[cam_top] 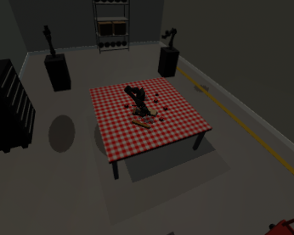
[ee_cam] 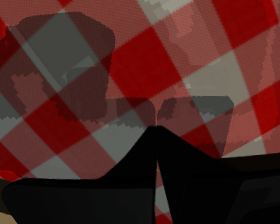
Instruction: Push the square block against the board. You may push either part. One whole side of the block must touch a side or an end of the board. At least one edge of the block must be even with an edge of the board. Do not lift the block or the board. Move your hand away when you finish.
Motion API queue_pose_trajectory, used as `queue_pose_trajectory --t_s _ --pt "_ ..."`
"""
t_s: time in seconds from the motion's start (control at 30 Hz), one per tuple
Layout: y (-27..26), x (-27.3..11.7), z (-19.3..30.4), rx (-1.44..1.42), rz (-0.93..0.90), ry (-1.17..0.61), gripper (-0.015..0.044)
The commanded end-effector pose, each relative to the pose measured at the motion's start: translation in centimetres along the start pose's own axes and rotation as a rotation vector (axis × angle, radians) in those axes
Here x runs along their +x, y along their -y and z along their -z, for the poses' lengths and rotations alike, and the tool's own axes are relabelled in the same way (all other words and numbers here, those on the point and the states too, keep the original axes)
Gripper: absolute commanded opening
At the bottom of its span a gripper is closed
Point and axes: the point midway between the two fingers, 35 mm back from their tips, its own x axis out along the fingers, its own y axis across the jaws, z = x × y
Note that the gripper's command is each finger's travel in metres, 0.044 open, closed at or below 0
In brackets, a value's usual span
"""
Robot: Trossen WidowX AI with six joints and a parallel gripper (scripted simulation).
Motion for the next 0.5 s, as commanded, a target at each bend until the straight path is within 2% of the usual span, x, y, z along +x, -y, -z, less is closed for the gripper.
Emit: queue_pose_trajectory --t_s 0.0,0.2,0.37,0.47 --pt "0.1 0.2 1.0 0.000 0.007 -0.004 0.0000" --pt "0.1 0.3 1.5 0.000 0.007 -0.004 0.0000" --pt "-0.1 -5.0 1.0 -0.001 0.004 -0.005 0.0000" --pt "-0.1 -5.3 1.0 0.000 0.005 -0.006 0.0000"
